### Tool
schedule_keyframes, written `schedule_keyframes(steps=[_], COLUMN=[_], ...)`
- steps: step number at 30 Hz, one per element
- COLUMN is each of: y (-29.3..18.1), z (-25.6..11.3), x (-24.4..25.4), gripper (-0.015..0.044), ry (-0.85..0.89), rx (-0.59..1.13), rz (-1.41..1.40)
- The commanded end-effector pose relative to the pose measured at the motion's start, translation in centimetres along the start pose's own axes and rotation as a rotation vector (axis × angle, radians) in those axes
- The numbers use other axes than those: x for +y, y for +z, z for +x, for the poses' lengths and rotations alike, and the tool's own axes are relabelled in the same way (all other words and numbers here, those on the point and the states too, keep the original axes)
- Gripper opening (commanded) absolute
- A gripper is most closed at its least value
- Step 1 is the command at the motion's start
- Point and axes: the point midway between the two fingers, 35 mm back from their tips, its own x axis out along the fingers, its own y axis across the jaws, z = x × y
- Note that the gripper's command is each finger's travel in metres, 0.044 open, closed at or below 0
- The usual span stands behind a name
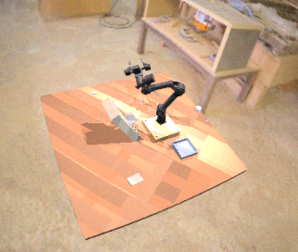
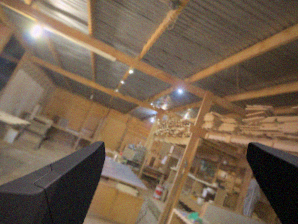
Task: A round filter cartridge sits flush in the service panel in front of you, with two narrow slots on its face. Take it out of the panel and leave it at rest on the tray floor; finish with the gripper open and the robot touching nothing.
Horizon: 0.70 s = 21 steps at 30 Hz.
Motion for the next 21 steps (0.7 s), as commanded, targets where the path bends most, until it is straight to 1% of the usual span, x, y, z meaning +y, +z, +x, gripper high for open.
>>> schedule_keyframes(steps=[1, 3, 6, 11, 14, 21], y=[0.1, 1.1, 3.1, 5.5, 6.2, 6.4], z=[0.0, -0.5, -2.1, -6.8, -10.6, -16.9], x=[0.2, 1.8, 5.3, 10.2, 12.2, 13.4], gripper=[0.0374, 0.0321, 0.0243, 0.0111, 0.0109, 0.0109], ry=[0.011, 0.096, 0.296, 0.628, 0.826, 1.103], rx=[-0.004, -0.036, -0.125, -0.314, -0.449, -0.668], rz=[-0.008, -0.074, -0.218, -0.434, -0.549, -0.691])
